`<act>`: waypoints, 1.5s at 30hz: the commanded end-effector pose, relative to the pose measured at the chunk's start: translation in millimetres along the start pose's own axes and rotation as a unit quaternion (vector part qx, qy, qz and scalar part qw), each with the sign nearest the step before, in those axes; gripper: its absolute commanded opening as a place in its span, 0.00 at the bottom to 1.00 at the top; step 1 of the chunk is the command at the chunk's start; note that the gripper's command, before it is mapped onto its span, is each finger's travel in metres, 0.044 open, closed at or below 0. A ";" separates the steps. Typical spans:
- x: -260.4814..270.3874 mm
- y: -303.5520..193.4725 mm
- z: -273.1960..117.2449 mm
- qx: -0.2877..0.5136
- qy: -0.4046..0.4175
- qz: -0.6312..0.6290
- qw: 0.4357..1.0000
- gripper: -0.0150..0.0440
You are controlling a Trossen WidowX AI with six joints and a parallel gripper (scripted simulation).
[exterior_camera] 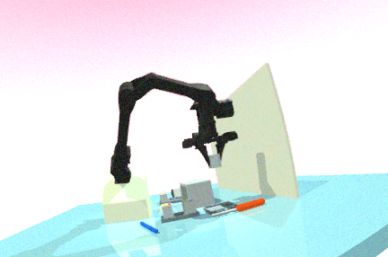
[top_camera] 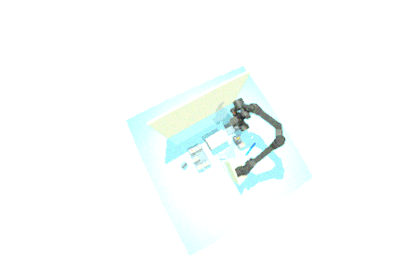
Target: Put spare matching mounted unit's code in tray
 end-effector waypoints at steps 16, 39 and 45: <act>-2.1 1.8 21.9 0.000 0.002 -0.006 1.000 0.25; -4.1 1.9 45.7 -0.001 0.002 -0.005 1.000 0.25; -4.3 1.9 51.9 -0.001 0.002 -0.005 1.000 0.25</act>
Point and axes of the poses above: the point midway between the two fingers, 35 mm back from their tips, its own z axis out along the fingers, its own x axis across the jaws, y = z × x, the point moved 1 cm from there along -z, back along the fingers, and after that the axes turned 2 degrees about -z, right-handed, at the moved point
